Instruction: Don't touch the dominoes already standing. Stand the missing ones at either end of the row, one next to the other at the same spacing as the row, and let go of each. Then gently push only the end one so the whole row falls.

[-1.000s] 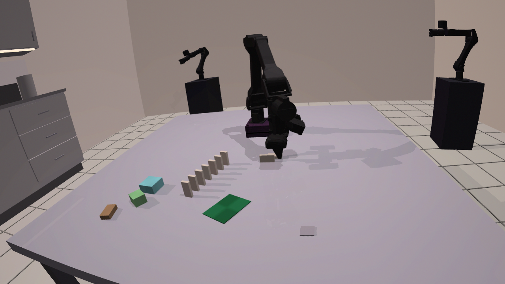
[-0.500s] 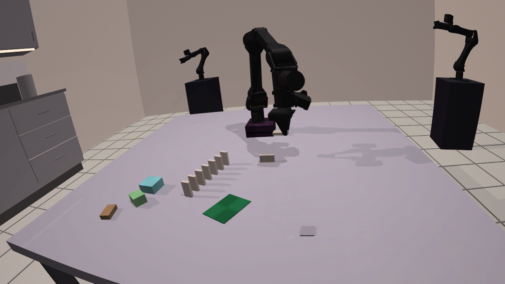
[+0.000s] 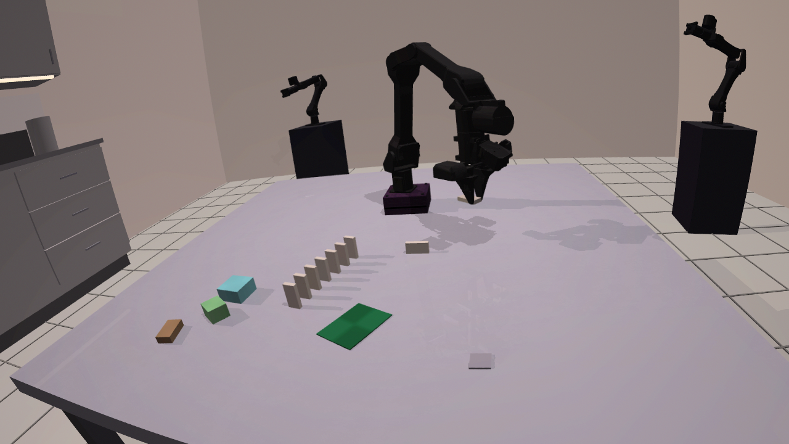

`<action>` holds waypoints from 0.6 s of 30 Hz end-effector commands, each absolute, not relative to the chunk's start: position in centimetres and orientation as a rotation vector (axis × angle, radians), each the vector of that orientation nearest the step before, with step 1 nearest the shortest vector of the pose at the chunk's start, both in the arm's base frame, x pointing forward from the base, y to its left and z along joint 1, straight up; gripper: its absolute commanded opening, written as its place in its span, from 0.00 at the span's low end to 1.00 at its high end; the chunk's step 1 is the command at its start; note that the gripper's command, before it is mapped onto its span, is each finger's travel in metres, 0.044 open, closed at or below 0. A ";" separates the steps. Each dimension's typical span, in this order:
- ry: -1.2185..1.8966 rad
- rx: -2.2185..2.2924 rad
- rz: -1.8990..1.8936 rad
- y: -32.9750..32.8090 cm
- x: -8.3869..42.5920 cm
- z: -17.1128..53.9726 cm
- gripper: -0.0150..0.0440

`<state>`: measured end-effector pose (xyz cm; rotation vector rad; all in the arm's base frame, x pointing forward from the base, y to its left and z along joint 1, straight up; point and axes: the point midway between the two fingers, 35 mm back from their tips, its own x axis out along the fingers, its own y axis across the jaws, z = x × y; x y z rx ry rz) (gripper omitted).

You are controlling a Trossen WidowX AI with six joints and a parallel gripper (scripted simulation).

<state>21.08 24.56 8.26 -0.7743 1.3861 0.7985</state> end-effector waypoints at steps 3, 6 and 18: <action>1.524 -0.296 0.340 28.9 15.6 8.4 0.44; 1.524 -0.296 0.340 28.9 15.6 8.4 0.44; 1.524 -0.296 0.340 28.9 15.6 8.4 0.44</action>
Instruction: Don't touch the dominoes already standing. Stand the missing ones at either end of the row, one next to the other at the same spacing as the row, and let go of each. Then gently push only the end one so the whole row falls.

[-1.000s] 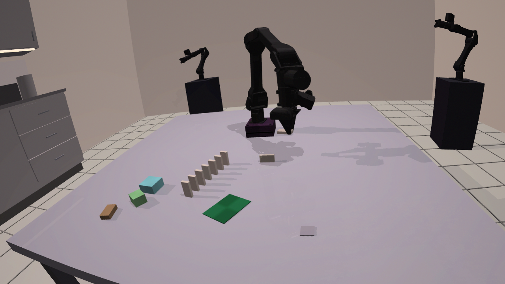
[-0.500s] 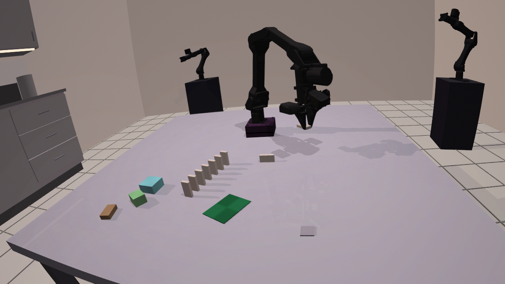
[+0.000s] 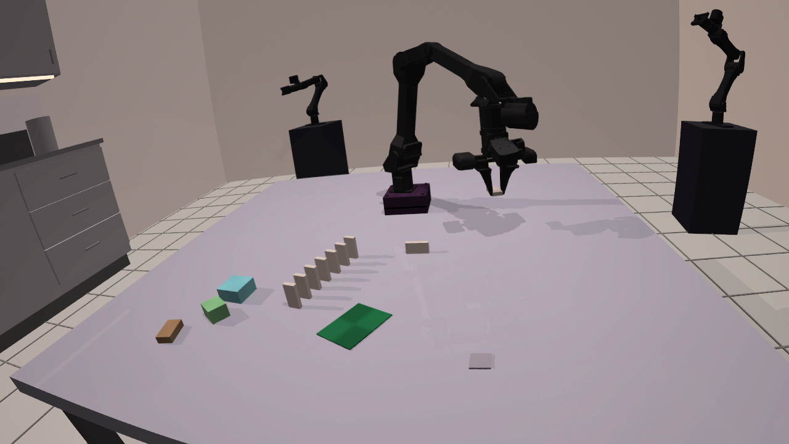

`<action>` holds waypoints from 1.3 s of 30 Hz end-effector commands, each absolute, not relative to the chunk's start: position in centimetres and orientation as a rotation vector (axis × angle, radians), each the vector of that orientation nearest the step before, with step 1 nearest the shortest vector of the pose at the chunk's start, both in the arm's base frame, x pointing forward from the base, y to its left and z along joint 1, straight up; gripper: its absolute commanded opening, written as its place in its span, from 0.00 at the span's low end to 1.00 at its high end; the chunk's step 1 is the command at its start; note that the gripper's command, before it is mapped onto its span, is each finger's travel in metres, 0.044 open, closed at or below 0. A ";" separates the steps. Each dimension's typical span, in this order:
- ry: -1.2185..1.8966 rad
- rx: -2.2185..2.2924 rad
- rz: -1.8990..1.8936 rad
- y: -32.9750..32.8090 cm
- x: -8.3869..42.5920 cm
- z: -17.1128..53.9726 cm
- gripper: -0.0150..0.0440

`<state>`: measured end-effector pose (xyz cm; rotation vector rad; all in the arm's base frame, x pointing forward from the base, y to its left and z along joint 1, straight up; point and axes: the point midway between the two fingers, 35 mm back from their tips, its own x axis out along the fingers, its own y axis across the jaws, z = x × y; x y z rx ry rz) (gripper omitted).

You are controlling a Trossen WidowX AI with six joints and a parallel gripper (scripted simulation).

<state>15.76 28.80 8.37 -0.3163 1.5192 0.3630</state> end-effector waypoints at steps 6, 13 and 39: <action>1.466 -0.307 0.368 29.6 16.0 7.5 0.44; 1.316 -0.324 0.428 31.6 16.9 5.5 0.44; 0.777 -0.295 0.546 36.7 17.4 1.8 0.44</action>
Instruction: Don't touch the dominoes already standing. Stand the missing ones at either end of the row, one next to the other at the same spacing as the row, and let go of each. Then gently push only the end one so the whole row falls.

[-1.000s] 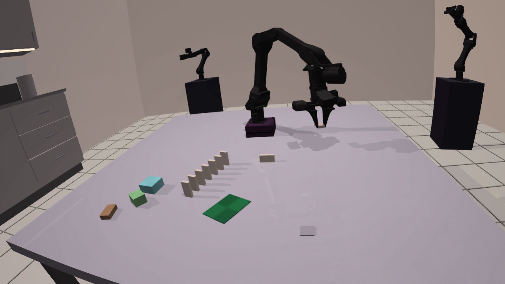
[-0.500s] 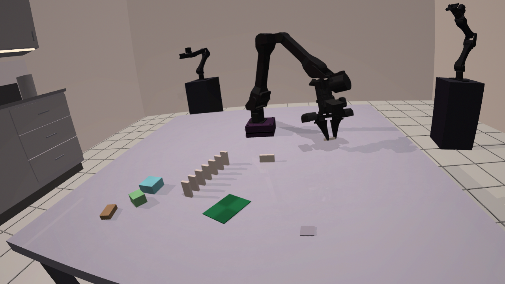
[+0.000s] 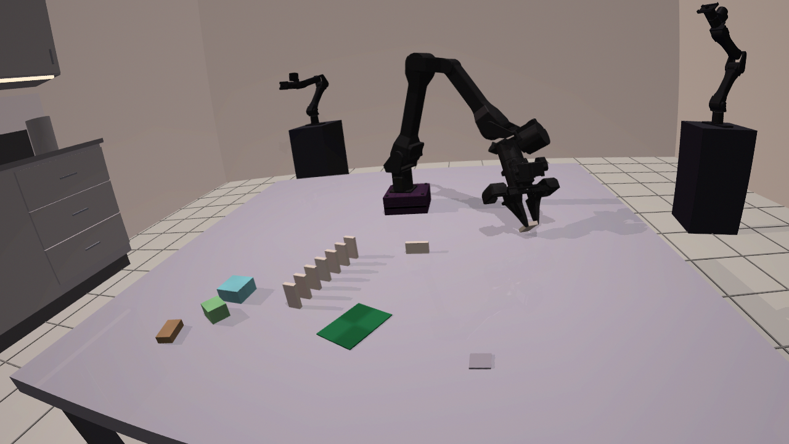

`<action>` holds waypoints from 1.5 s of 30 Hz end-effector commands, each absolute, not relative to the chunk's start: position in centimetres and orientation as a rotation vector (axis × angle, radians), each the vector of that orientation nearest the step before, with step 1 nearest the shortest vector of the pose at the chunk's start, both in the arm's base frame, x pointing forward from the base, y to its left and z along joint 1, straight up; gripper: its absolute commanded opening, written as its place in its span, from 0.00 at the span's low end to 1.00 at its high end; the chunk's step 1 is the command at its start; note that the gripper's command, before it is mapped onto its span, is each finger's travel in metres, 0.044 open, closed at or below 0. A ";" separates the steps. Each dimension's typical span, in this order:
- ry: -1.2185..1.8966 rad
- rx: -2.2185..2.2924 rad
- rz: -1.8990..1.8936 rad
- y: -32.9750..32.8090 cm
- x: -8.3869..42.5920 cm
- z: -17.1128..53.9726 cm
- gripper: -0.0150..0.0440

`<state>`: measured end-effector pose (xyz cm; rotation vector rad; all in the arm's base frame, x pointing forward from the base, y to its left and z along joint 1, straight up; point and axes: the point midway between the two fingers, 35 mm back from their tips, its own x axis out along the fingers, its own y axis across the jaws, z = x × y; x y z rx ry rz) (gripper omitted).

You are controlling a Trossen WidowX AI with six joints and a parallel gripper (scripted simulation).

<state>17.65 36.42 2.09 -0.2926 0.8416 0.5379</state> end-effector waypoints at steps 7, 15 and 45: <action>0.659 -0.345 0.625 37.2 16.0 2.0 0.44; 0.527 -0.303 0.606 37.0 15.5 1.7 0.44; 0.160 -0.076 0.469 30.7 12.9 3.6 0.44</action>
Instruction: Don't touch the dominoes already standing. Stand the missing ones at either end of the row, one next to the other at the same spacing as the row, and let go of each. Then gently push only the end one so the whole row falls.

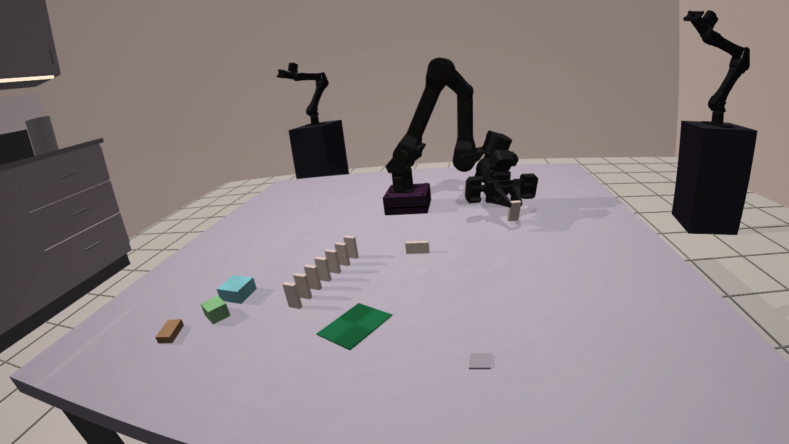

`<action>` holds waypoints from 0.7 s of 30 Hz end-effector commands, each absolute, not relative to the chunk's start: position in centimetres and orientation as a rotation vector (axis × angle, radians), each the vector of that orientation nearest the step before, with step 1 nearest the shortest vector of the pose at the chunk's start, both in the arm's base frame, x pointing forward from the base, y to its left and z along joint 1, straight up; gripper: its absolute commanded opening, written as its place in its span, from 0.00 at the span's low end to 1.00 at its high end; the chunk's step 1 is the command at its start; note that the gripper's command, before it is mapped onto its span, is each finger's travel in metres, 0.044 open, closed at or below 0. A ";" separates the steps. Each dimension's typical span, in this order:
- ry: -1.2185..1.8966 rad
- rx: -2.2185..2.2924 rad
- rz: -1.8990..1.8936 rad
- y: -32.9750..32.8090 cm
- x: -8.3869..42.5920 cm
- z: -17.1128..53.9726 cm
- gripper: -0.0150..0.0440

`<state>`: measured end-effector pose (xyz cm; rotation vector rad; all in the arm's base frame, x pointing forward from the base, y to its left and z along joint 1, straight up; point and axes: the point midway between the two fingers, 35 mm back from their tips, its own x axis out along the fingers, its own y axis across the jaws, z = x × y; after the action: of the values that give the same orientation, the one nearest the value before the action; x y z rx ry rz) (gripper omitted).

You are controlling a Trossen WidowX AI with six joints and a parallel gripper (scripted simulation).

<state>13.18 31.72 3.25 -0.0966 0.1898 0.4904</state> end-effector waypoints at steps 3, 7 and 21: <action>0.137 -0.044 0.449 29.7 12.7 3.9 0.44; 0.110 0.000 0.421 28.3 12.4 4.4 0.44; 0.096 0.027 0.403 27.4 12.3 4.8 0.44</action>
<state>12.29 27.51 4.72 0.0305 0.0991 0.4075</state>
